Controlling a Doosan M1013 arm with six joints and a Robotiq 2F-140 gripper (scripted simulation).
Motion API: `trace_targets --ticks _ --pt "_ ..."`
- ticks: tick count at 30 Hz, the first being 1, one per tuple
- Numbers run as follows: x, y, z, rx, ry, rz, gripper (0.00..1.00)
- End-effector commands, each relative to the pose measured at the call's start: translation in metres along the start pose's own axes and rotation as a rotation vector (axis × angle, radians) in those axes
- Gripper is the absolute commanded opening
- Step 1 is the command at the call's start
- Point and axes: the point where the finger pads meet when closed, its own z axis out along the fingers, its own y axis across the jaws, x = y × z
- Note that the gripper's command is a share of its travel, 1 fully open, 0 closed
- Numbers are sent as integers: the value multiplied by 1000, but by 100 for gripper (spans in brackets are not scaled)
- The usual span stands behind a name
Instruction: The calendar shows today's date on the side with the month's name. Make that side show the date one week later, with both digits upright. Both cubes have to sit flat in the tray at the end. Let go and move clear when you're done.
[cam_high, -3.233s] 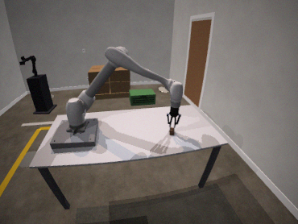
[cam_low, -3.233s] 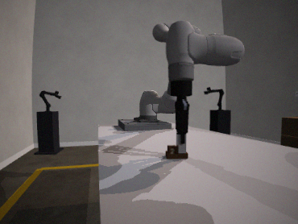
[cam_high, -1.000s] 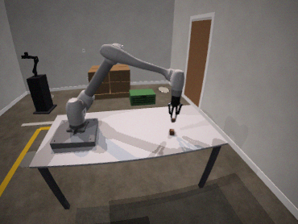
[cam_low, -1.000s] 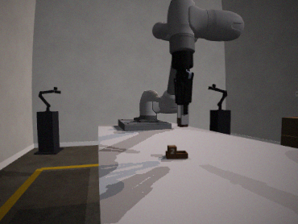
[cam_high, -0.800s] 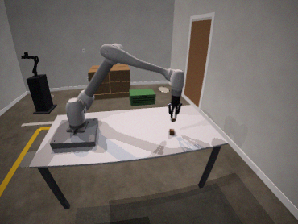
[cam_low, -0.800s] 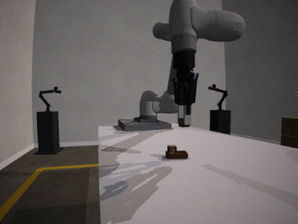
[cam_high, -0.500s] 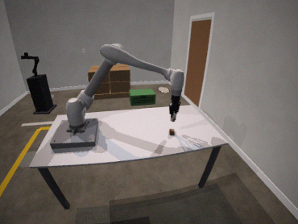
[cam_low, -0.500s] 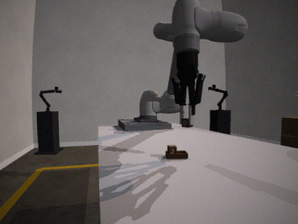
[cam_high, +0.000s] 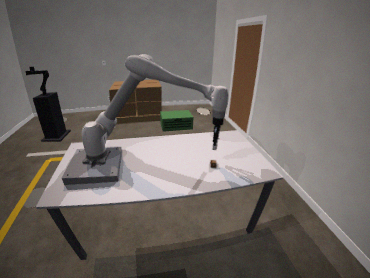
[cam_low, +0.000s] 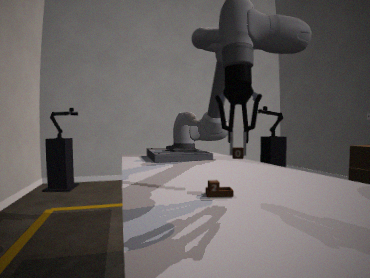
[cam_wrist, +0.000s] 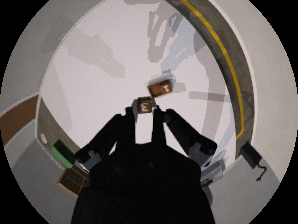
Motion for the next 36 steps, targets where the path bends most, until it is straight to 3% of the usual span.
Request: trace_targets --ticks 1,6,9,11,22,25,27,36 --pt "-1 -4 0 6 -2 -168 24" --pt "-3 -10 1 7 -2 -378 24" --pt "-3 -10 1 7 -2 -386 24" --pt "-4 -15 1 7 -1 -543 24" --pt "-8 -27 3 7 0 -983 24" --pt "-8 -28 3 7 1 -1007 24" --pt "-10 -32 3 7 1 -1160 24" --pt "-13 -41 4 7 2 -1491 24"
